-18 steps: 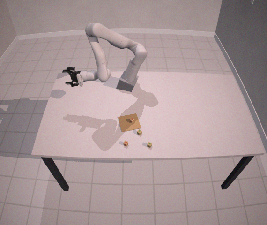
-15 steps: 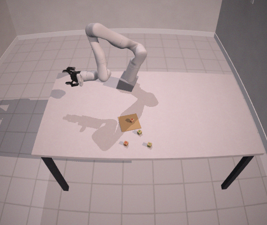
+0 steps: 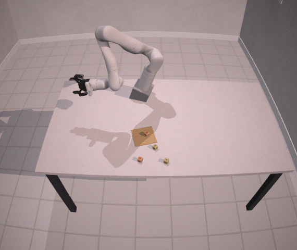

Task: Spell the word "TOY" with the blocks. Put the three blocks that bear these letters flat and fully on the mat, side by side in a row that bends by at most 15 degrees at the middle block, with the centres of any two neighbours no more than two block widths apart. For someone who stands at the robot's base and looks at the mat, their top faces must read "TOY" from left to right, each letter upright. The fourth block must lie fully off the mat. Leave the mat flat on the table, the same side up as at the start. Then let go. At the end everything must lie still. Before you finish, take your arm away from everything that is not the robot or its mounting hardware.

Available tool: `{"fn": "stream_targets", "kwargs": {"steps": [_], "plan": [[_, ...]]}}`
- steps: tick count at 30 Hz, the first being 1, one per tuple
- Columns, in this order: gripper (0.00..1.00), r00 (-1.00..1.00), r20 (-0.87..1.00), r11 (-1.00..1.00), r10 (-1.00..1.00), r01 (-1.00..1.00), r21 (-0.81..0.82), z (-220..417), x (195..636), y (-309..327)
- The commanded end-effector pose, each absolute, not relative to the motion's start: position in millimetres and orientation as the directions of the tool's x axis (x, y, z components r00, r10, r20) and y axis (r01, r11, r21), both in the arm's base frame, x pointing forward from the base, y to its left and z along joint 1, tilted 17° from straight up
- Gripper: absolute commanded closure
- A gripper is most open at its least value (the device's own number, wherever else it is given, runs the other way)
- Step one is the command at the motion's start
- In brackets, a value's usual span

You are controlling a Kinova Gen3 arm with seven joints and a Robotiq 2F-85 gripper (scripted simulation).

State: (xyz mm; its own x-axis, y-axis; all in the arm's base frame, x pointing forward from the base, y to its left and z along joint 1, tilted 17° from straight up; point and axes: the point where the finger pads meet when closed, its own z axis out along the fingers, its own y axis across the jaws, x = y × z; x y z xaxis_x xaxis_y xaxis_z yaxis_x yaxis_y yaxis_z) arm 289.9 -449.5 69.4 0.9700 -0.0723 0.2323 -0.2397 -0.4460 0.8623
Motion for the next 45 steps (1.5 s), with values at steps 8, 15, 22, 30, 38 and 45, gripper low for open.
{"fn": "stream_targets", "kwargs": {"steps": [8,15,22,30,38,45], "plan": [[0.0,0.966,0.245,-0.464,-0.083,-0.255,0.849,66.3,302.2,-440.7],[0.0,0.955,0.274,-0.522,-0.115,-0.293,0.801,54.8,336.9,-409.9],[0.0,0.935,0.306,-0.63,-0.176,-0.346,0.695,37.2,392.8,-342.6],[0.0,0.915,0.301,-0.785,-0.27,-0.39,0.482,22.1,461.8,-211.7],[0.0,0.911,0.246,-0.875,-0.331,-0.394,0.281,25.6,498.0,-91.0],[0.0,0.918,0.149,-0.923,-0.367,-0.379,0.06,47.1,515.5,41.2]]}}
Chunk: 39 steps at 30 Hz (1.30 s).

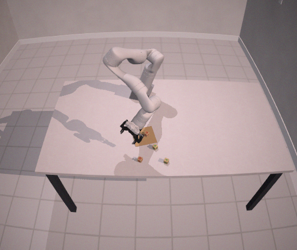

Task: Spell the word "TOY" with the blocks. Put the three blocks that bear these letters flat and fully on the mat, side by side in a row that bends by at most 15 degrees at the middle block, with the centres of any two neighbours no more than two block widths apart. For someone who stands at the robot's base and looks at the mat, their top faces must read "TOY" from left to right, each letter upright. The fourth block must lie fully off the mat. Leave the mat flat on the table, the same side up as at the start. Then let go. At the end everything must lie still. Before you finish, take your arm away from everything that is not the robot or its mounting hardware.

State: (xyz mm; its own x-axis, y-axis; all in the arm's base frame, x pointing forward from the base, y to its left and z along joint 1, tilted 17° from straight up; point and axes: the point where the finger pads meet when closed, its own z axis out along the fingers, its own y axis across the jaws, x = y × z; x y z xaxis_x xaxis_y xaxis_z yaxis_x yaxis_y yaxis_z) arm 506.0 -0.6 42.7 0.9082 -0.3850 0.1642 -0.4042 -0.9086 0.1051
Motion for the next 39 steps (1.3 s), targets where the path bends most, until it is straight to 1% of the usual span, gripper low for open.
{"fn": "stream_targets", "kwargs": {"steps": [1,3,5,11,16,20,39], "plan": [[0.0,0.92,0.133,-0.926,-0.369,-0.376,0.028,51.8,516.4,60.1],[0.0,0.923,0.098,-0.928,-0.372,-0.37,-0.035,62.3,516.8,97.8],[0.0,0.923,0.098,-0.928,-0.372,-0.37,-0.035,62.3,516.8,97.8],[0.0,0.933,-0.005,-0.914,-0.361,-0.355,-0.197,98.0,510.1,195.2],[0.0,0.936,-0.056,-0.898,-0.348,-0.35,-0.268,117.9,503.6,237.8],[0.0,0.937,-0.07,-0.892,-0.343,-0.349,-0.287,123.8,501.5,249.3],[0.0,0.937,-0.072,-0.892,-0.343,-0.348,-0.288,124.4,501.3,250.3]]}}
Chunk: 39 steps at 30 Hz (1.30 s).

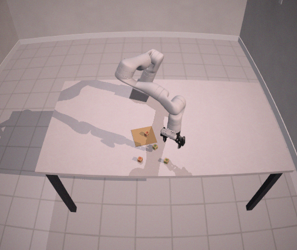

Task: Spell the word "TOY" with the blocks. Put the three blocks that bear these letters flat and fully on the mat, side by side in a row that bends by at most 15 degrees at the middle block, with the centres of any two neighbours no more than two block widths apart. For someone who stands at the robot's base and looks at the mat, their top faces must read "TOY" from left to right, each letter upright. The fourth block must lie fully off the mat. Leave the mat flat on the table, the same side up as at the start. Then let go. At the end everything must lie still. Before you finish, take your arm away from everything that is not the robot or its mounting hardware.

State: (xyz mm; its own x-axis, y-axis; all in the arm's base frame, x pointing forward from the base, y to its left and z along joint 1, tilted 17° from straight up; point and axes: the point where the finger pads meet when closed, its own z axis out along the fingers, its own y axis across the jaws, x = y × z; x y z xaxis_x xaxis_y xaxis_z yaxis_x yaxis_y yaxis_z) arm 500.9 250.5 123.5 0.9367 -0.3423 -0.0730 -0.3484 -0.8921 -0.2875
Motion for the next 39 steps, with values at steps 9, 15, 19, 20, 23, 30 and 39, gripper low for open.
{"fn": "stream_targets", "kwargs": {"steps": [9,15,19,20,23,30,39], "plan": [[0.0,0.937,-0.072,-0.892,-0.343,-0.348,-0.288,124.4,501.3,250.3],[0.0,0.937,-0.072,-0.892,-0.343,-0.348,-0.288,124.4,501.3,250.3],[0.0,0.937,-0.072,-0.892,-0.343,-0.348,-0.288,124.4,501.3,250.3],[0.0,0.937,-0.072,-0.892,-0.343,-0.348,-0.288,124.4,501.3,250.3],[0.0,0.937,-0.072,-0.892,-0.343,-0.348,-0.288,124.4,501.3,250.3],[0.0,0.937,-0.072,-0.892,-0.343,-0.348,-0.288,124.4,501.3,250.3],[0.0,0.937,-0.069,-0.892,-0.343,-0.348,-0.289,121.3,492.8,240.6]]}}
